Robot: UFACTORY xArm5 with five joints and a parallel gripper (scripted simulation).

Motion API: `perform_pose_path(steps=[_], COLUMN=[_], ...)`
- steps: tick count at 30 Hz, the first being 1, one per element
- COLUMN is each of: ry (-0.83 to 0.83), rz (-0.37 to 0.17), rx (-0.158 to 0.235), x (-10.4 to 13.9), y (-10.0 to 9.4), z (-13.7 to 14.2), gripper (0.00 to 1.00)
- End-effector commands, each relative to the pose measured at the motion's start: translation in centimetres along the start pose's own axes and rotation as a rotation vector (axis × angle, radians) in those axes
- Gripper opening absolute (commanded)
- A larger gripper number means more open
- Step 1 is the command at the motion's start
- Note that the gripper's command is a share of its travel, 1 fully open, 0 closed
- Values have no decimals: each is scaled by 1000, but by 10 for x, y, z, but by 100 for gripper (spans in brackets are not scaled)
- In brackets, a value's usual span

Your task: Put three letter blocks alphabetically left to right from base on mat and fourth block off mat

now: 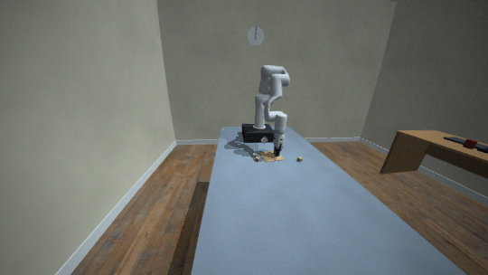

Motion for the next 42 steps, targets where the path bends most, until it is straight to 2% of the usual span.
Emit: perform_pose_path(steps=[1, 2, 4, 5, 9, 10, 12, 13, 15, 16, 31, 35, 40, 42], ry=[0, 0, 0, 0, 0, 0, 0, 0, 0, 0, 0, 0, 0, 0], rz=[0, 0, 0, 0, 0, 0, 0, 0, 0, 0, 0, 0, 0, 0], rx=[-3, -3, -3, -3, -3, -3, -3, -3, -3, -3, -3, -3, -3, -3], x=[0, 0, 0, 0, 0, 0, 0, 0, 0, 0, 0, 0, -1, -1], y=[-1, -1, -1, -1, -1, -1, -1, -1, -1, -1, -4, -15, -38, -38], z=[-1, -1, -1, -1, -1, -1, -1, -1, -1, -1, -1, -1, -1, -1], gripper=[21, 26, 26, 30, 30, 34, 34, 38, 38, 42, 42, 42, 42, 42])
Point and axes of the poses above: the point where the finger pads meet when closed, its own y axis out along the fingers, its own z axis across the jaws, x = y × z, the point moved 2 cm from there along -y, back along the fingers, and after that the axes turned 12 degrees about -y, right-handed, at the moved point
